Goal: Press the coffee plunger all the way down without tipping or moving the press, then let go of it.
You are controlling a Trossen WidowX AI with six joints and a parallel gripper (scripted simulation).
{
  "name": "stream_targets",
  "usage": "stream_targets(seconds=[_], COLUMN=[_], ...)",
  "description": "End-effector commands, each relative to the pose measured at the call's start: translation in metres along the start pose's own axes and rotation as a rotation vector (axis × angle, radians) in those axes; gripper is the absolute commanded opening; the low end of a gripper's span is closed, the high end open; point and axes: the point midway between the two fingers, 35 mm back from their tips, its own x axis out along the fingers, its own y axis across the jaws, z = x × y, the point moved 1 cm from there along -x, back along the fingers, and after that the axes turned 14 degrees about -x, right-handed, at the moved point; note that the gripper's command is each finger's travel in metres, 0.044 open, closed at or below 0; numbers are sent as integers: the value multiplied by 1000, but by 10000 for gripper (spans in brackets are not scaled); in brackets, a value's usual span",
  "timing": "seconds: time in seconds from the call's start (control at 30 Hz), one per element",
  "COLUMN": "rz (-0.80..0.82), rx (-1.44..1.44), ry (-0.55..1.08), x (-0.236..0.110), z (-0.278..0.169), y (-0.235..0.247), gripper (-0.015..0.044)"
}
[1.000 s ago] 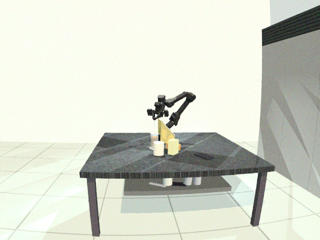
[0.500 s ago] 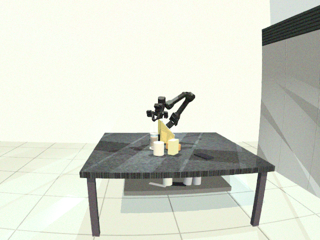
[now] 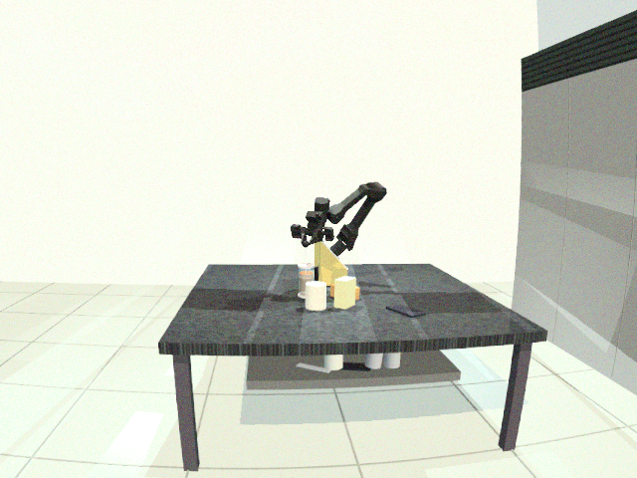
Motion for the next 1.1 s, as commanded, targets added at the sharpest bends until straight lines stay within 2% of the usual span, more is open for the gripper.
stream_targets(seconds=[0.0,1.07], rz=[-1,4], rx=[17,20], ry=[38,33], x=[6,38], z=[-20,-47], y=[3,13], gripper=[117,117])
